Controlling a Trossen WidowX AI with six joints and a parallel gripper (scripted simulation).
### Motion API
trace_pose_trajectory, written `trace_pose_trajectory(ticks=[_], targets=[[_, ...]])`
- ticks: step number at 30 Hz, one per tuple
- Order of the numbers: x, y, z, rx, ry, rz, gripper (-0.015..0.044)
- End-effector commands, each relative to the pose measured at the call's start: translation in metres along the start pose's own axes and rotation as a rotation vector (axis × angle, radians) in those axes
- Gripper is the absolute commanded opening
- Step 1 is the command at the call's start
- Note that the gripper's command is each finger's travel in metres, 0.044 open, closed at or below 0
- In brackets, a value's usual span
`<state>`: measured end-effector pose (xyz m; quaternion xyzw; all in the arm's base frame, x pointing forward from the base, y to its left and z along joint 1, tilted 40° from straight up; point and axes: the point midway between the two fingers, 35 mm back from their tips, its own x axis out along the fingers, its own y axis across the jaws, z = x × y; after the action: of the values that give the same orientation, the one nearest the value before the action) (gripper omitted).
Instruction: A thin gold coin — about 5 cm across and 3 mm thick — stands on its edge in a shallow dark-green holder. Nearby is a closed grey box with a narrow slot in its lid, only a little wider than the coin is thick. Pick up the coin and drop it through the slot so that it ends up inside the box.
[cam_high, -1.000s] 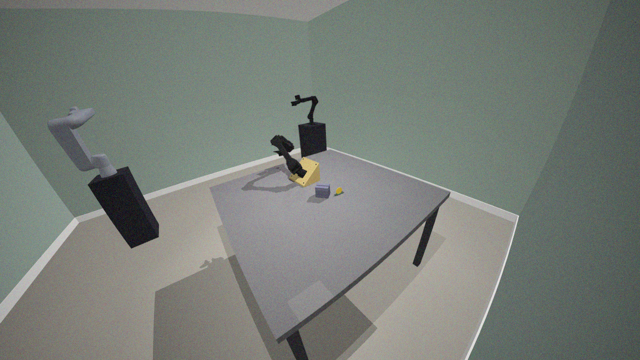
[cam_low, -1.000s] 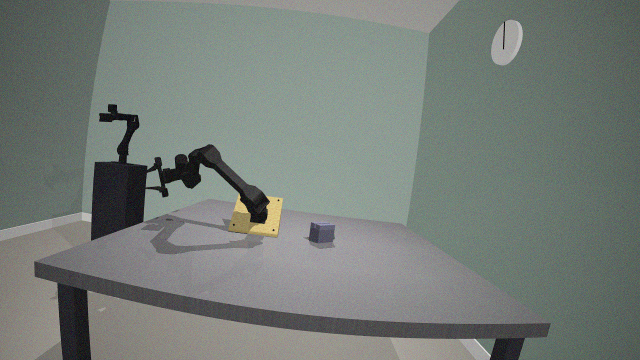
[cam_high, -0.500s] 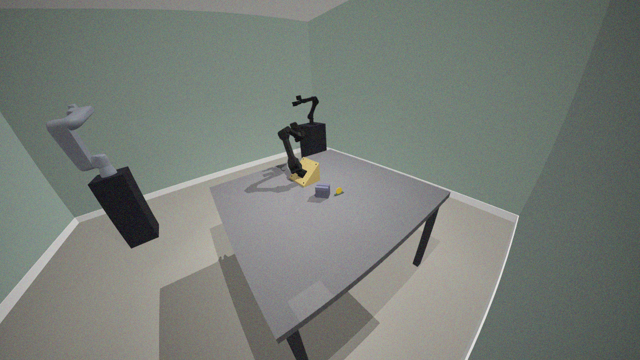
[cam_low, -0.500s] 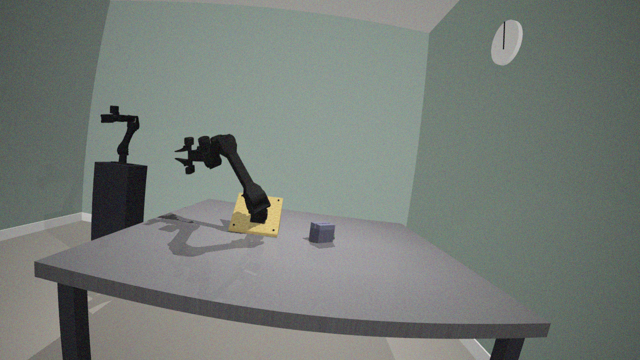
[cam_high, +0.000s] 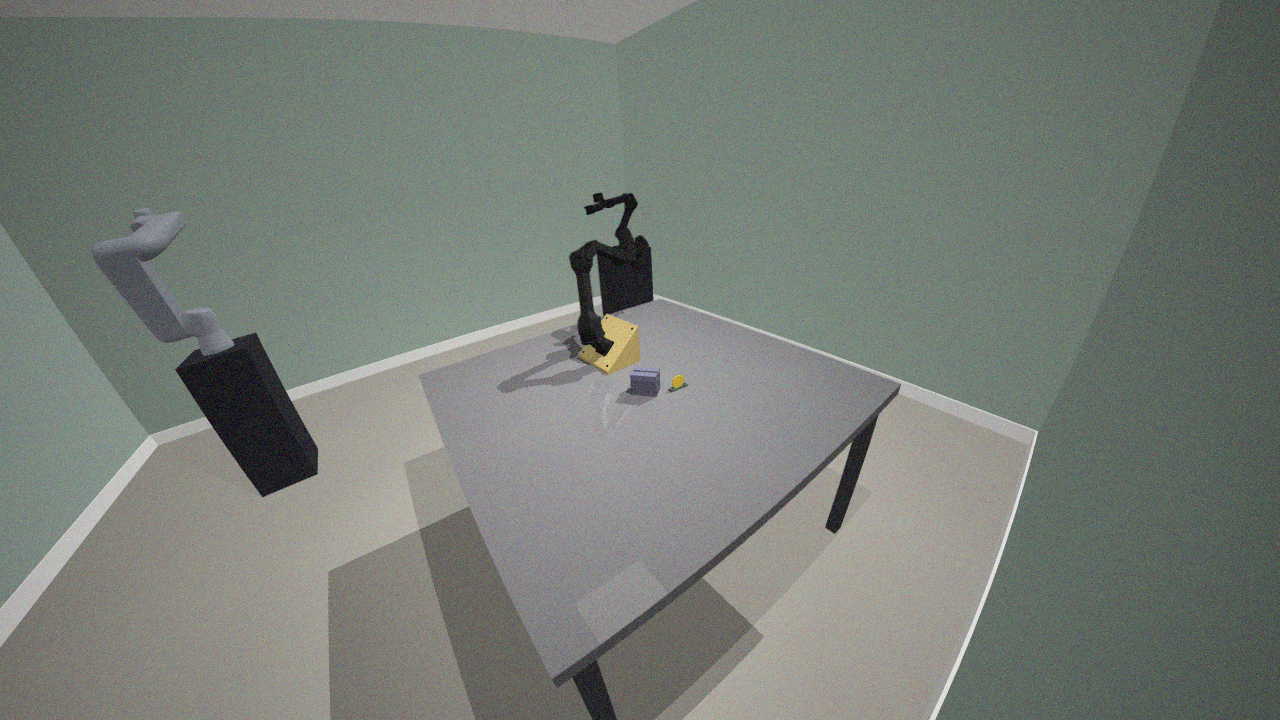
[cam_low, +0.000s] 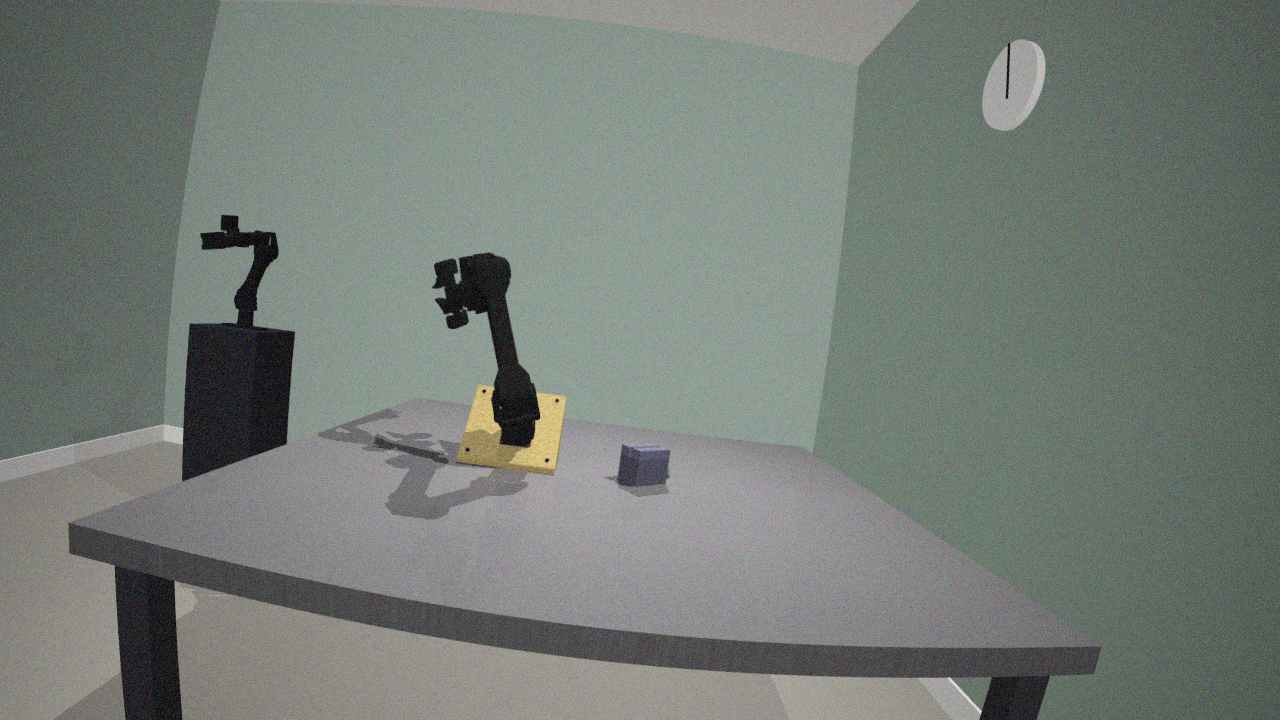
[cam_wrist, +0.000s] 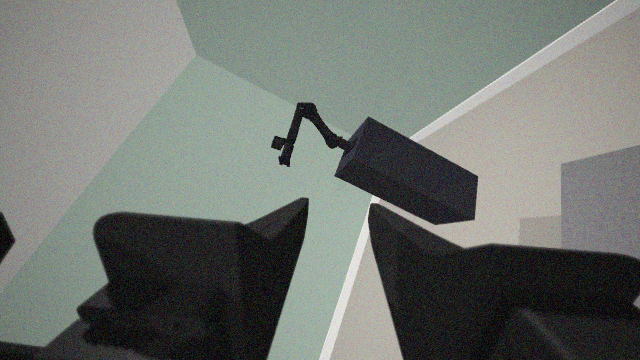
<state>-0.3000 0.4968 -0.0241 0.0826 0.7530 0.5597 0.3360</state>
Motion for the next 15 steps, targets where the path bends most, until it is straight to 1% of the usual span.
trace_pose_trajectory(ticks=[1, 8, 15], targets=[[-0.033, -0.013, 0.067, -0.075, -0.164, -0.098, 0.0161], [-0.099, -0.047, 0.151, -0.166, -0.354, -0.304, 0.0161], [-0.184, -0.089, 0.212, -0.235, -0.466, -0.56, 0.0161]])
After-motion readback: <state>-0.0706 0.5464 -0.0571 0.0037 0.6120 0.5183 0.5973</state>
